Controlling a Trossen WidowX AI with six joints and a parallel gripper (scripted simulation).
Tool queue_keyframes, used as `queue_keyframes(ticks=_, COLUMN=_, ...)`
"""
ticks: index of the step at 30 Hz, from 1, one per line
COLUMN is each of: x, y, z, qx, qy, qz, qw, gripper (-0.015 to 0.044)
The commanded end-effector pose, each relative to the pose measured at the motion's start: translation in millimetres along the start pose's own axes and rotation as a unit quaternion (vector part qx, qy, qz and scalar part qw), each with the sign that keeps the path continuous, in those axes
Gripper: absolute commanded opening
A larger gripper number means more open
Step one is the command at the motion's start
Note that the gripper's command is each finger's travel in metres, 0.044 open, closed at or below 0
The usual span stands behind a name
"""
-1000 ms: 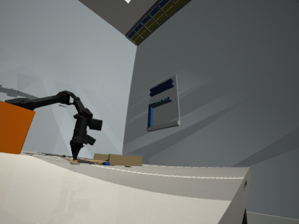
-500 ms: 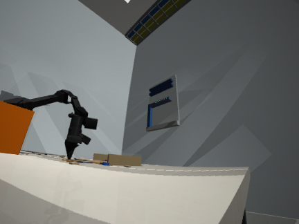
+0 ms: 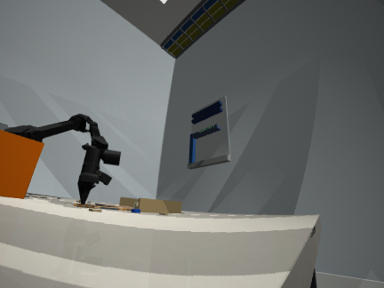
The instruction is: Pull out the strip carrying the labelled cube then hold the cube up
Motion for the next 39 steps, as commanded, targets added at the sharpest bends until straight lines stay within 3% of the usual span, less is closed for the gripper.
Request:
queue_keyframes(ticks=1, x=0.7, y=-4.9, z=-14.2, qx=0.015, qy=-0.004, qz=0.000, qw=1.000, gripper=0.0000)
queue_keyframes(ticks=39, x=4.7, y=-3.8, z=-60.2, qx=0.016, qy=-0.005, qz=0.000, qw=1.000, gripper=0.0000)
Point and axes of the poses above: the point midway between the two fingers, 35 mm back from their tips, its own y axis back along the fingers, its own x axis across the jaws, z = x × y, the point moved 7 cm from there along y, back along the fingers, and after that the axes turned 4 degrees about y, right-handed, at the moved point
